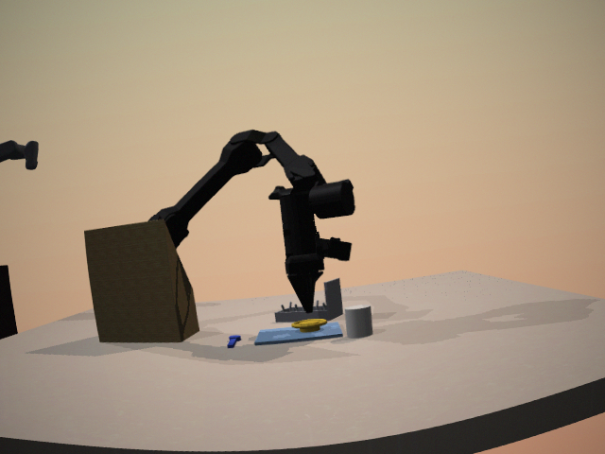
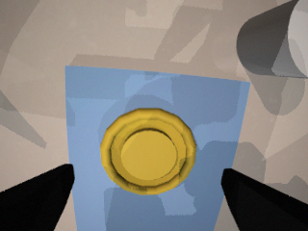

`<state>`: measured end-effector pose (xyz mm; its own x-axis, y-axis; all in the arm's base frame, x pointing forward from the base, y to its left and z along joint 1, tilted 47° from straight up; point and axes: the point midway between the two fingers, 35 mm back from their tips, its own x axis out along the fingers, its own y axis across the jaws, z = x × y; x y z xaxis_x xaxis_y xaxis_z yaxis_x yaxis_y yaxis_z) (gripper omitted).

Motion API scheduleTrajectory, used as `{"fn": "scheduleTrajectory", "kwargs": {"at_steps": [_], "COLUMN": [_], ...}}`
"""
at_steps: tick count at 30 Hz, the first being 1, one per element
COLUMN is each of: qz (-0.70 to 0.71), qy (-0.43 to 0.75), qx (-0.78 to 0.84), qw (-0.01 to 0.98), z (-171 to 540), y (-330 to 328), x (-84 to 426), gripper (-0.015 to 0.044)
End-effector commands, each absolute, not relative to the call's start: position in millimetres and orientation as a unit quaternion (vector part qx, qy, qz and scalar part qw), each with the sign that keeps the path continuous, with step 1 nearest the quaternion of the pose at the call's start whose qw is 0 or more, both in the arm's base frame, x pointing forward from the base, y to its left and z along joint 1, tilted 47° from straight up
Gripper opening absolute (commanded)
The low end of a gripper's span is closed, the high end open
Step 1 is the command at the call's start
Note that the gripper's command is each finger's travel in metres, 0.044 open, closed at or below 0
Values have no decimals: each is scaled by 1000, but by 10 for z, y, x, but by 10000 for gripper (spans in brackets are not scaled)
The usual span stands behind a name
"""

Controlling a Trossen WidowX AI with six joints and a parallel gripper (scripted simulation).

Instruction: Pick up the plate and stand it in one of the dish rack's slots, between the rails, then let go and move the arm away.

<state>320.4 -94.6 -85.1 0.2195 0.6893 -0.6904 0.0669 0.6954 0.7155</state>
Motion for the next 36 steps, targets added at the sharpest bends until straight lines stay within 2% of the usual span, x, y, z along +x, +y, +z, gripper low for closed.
{"fn": "scheduleTrajectory", "kwargs": {"at_steps": [1,22,24,30,36], "qz": [219,221,221,221,221], "qy": [585,585,585,585,585], "qx": [326,327,327,327,327], "qw": [709,709,709,709,709], "z": [-894,-1110,-1110,-1110,-1110], "y": [-895,-681,-681,-681,-681], "x": [3216,3272,3272,3272,3272], "gripper": [400,400,356,356,316]}}
